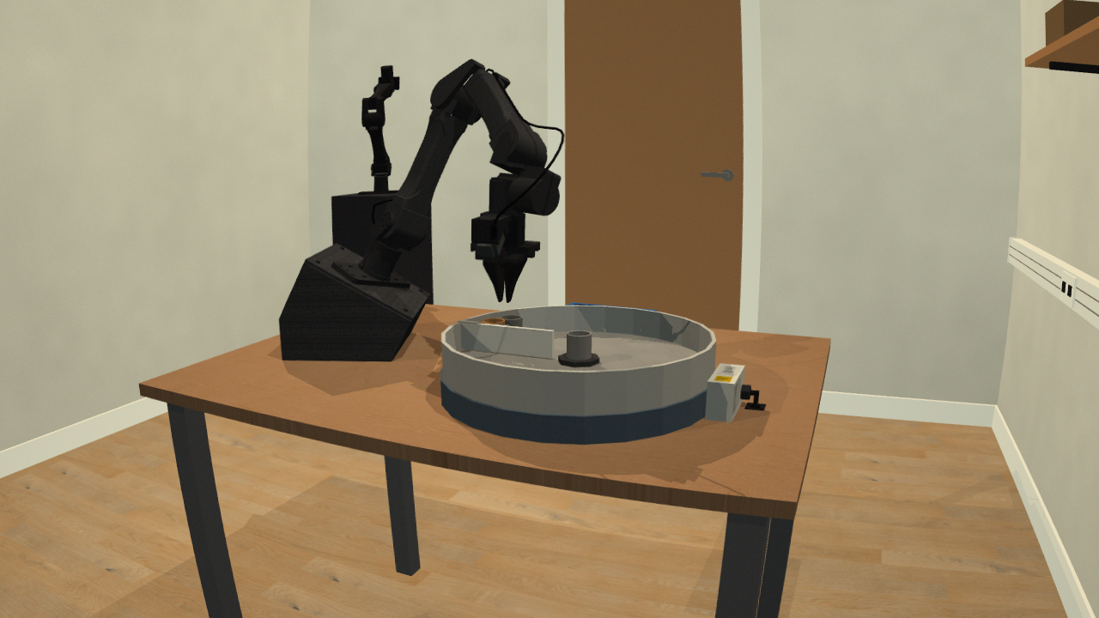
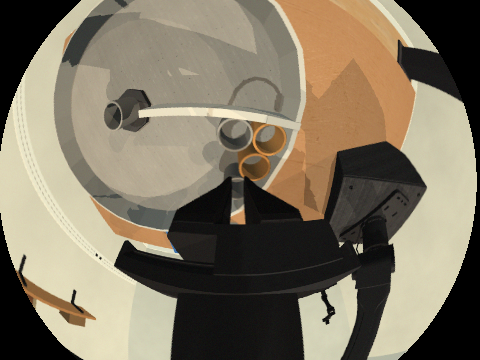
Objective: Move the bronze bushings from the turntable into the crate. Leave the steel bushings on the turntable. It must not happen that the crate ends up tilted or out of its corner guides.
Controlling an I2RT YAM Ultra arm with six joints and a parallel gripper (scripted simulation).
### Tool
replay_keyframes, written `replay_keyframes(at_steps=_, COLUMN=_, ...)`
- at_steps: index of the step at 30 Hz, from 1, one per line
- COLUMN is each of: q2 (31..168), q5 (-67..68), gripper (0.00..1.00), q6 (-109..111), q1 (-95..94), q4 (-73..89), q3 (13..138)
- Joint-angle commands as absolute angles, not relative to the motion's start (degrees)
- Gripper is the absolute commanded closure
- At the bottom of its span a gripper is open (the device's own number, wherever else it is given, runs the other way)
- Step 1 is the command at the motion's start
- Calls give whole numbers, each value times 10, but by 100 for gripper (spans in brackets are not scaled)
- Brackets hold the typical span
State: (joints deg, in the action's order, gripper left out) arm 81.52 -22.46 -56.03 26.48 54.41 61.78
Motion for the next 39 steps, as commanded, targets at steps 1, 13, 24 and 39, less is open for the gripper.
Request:
replay_keyframes(at_steps=1, q2=788, q5=-228, gripper=87, q6=-608, q1=275, q4=520, q3=603)
replay_keyframes(at_steps=13, q2=763, q5=-229, gripper=87, q6=-645, q1=278, q4=512, q3=582)
replay_keyframes(at_steps=24, q2=763, q5=-228, gripper=87, q6=-646, q1=277, q4=515, q3=582)
replay_keyframes(at_steps=39, q2=763, q5=-228, gripper=87, q6=-645, q1=277, q4=515, q3=582)
